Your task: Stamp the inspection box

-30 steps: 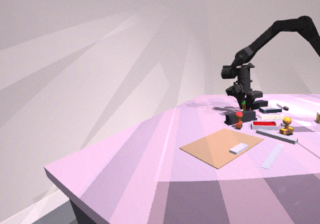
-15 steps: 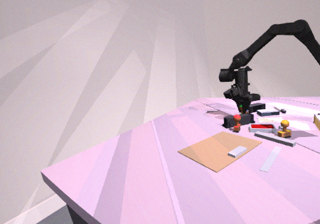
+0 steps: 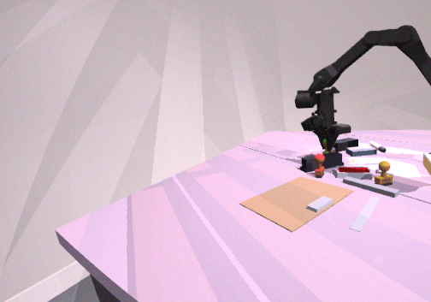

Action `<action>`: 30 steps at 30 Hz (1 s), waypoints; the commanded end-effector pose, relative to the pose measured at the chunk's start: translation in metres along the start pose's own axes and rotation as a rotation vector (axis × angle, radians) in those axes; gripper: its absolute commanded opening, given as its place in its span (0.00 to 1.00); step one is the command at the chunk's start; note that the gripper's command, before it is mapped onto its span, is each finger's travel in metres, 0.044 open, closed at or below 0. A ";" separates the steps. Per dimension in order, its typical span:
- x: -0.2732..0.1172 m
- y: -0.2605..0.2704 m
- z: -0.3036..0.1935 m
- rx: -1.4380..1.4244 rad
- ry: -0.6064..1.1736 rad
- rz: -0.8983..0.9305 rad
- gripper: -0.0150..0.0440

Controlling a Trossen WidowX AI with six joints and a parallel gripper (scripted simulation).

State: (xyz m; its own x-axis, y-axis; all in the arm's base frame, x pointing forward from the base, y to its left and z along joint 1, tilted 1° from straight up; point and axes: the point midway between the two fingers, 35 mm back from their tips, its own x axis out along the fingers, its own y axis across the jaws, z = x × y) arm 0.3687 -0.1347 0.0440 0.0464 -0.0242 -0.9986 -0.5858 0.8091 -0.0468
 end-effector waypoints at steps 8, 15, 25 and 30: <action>-0.006 0.000 0.000 0.000 0.000 0.000 0.25; -0.009 -0.001 0.000 0.000 0.000 0.000 0.25; -0.014 -0.001 0.001 0.000 0.000 0.000 0.25; -0.016 -0.001 0.001 0.000 0.000 -0.001 0.25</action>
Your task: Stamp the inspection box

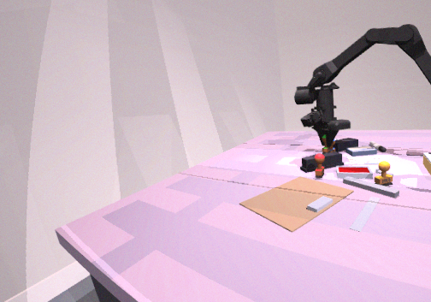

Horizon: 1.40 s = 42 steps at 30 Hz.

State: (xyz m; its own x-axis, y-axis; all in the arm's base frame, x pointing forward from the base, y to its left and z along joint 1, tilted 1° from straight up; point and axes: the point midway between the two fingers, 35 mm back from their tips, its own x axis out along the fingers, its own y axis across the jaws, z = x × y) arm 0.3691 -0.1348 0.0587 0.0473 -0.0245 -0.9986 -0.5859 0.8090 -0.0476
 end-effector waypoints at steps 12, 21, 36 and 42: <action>-0.008 0.000 0.000 0.000 0.000 0.000 0.25; -0.012 0.000 0.000 0.000 0.000 0.000 0.25; -0.019 0.000 0.000 0.000 0.000 -0.001 0.25; -0.022 0.000 0.000 0.000 0.000 -0.001 0.25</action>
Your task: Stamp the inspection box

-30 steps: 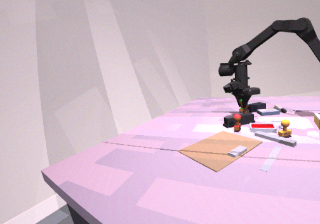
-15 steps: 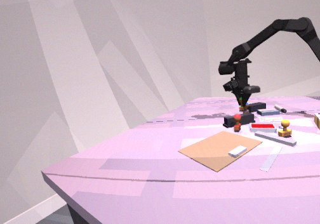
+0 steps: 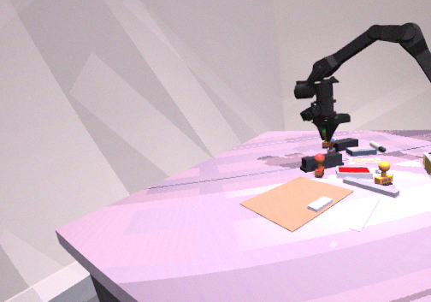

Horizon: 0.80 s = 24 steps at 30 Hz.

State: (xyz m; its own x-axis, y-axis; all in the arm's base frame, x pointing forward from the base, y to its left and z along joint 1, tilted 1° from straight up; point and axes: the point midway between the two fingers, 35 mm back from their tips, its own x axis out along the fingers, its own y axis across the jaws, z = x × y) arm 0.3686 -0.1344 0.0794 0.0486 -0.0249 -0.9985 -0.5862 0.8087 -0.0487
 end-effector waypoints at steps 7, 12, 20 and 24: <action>-0.005 0.000 0.000 0.001 0.000 0.000 0.25; -0.008 0.000 0.000 0.001 0.000 0.000 0.25; -0.012 0.000 0.000 0.001 0.000 0.000 0.25; -0.014 0.000 0.000 0.001 0.000 -0.001 0.25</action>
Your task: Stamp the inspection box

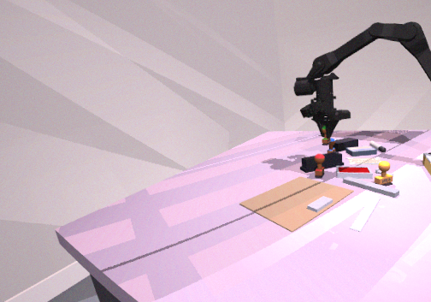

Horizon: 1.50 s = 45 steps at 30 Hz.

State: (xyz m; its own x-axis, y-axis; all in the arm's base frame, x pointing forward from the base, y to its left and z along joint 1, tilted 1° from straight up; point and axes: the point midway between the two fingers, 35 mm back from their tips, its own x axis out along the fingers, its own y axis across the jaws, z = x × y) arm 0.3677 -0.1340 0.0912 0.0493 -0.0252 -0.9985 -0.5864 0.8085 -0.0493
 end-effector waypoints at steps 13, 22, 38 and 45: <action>-0.008 0.000 0.000 0.001 0.000 0.000 0.25; -0.012 0.001 0.000 0.001 0.000 0.000 0.25; -0.018 0.076 0.032 0.001 -0.003 0.007 0.25; -0.019 0.123 0.041 0.001 -0.004 0.011 0.25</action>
State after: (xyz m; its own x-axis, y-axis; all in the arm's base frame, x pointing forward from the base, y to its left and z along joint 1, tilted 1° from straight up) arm 0.3364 -0.0232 0.1068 0.0498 -0.0096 -0.9987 -0.5896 0.8069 -0.0372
